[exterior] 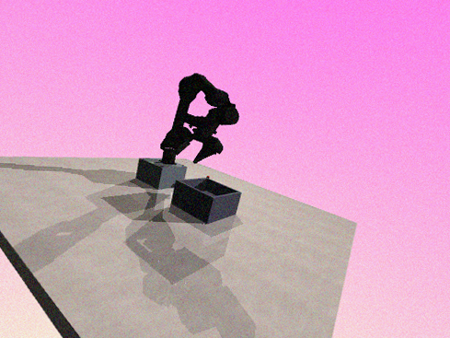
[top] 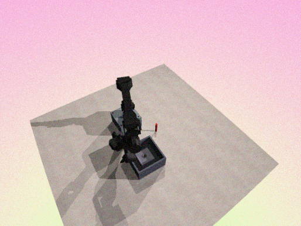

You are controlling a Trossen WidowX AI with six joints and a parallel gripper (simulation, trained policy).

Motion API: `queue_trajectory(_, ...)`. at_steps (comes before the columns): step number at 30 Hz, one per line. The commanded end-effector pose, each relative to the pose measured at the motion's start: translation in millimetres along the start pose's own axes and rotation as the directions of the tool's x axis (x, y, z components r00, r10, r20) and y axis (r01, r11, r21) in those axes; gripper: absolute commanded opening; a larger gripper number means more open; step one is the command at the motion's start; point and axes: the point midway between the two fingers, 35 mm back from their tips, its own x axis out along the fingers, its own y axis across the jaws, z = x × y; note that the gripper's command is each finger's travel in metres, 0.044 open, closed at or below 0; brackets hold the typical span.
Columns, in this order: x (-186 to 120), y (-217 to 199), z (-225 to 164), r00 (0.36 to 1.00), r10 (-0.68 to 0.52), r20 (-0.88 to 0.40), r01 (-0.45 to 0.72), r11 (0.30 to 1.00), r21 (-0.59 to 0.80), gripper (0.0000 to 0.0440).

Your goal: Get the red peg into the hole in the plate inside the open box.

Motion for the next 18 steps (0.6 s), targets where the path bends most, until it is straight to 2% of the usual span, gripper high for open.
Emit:
queue_trajectory(1, -19.8, 2.3, -34.0, 0.998, 0.024, -0.056, -0.031, 0.993, -0.118, 0.0440)
queue_trajectory(9, -64.9, -10.0, -108.5, 0.983, 0.043, -0.178, -0.101, 0.938, -0.330, 0.0440)
queue_trajectory(18, -102.7, -50.2, -176.4, 0.958, -0.014, -0.288, -0.133, 0.864, -0.485, 0.0440)
